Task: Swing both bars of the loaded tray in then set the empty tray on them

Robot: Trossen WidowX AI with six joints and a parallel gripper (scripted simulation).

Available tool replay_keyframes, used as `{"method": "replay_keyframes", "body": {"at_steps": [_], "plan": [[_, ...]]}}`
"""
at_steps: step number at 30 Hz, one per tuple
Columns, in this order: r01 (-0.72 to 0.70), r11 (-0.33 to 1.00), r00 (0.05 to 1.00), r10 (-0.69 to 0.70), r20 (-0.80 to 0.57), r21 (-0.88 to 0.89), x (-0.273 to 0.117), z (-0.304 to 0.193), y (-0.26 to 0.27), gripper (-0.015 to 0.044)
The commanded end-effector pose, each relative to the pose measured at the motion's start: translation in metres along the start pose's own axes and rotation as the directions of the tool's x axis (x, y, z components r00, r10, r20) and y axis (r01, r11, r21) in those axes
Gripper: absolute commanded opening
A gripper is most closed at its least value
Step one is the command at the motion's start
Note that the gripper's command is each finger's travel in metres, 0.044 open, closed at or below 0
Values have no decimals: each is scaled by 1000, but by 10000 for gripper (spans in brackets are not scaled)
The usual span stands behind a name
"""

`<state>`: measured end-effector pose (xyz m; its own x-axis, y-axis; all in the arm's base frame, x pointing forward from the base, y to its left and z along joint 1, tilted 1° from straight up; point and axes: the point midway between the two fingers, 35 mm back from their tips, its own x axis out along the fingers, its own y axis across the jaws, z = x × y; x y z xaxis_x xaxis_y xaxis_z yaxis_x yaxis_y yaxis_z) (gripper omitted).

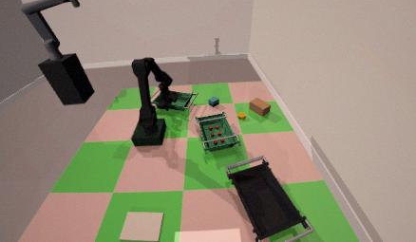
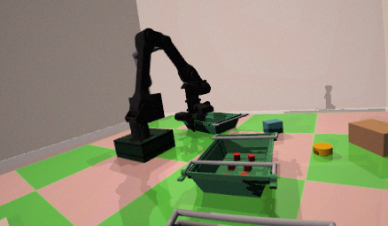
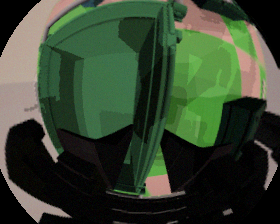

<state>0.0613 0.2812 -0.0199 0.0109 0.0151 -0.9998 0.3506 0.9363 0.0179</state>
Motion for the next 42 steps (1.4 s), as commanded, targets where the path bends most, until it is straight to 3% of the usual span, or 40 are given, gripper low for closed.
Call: {"method": "replay_keyframes", "body": {"at_steps": [1,24,34,42], "plan": [[6,1000,1000,-6,0,-2,0,0,-1,155],[6,1000,1000,-6,0,-2,-11,0,0,1],[6,1000,1000,-6,0,-2,-79,0,0,0],[6,1000,1000,-6,0,-2,-80,0,0,0]]}}
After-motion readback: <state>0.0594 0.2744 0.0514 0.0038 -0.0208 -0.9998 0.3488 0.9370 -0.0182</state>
